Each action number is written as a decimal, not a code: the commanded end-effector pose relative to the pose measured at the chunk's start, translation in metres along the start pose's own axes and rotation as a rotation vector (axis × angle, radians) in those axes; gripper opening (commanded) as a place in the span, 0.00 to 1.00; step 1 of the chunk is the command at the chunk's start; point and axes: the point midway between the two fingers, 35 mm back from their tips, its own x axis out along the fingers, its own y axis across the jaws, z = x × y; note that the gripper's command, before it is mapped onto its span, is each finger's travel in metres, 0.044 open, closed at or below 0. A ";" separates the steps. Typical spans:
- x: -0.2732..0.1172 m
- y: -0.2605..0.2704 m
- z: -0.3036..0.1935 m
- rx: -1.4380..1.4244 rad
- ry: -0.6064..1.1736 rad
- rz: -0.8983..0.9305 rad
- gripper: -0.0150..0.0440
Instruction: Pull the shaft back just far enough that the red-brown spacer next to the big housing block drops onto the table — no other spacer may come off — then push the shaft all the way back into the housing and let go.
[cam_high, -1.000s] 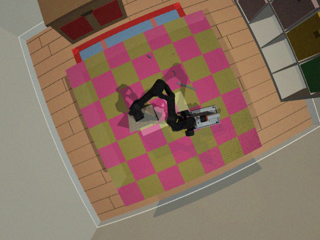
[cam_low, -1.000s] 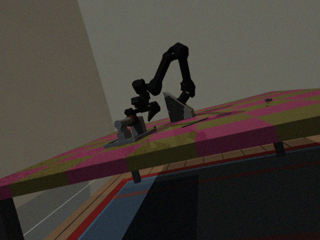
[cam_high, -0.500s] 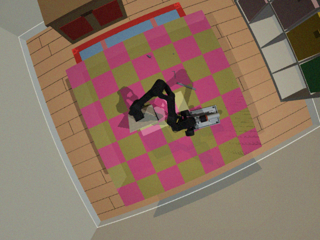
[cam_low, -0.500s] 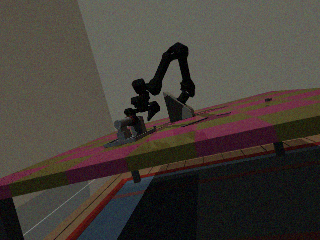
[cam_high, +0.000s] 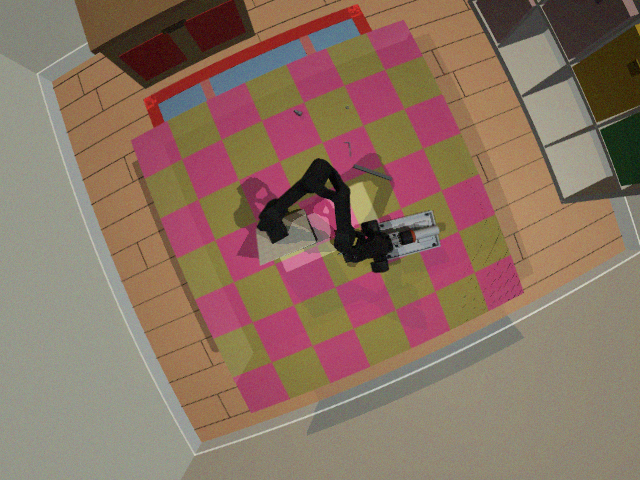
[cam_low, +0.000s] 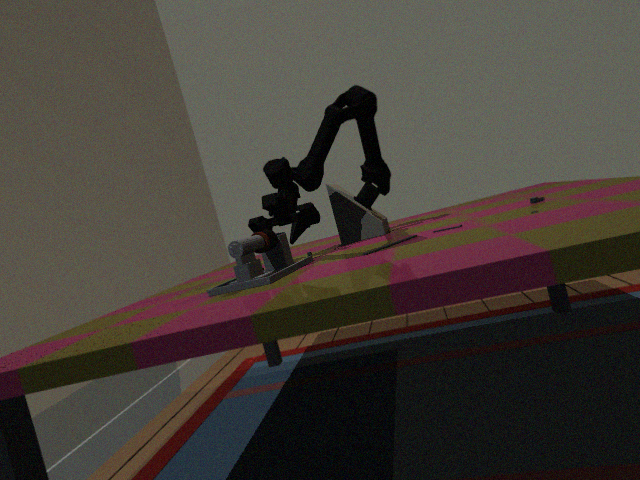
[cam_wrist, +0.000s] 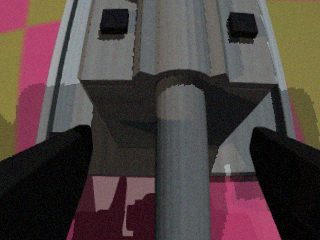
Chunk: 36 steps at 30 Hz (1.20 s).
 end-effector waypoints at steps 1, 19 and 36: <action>0.000 0.000 0.000 0.000 0.000 0.000 0.60; -0.003 0.000 -0.003 -0.001 -0.002 -0.003 0.25; -0.011 0.000 -0.011 -0.001 -0.002 -0.003 0.25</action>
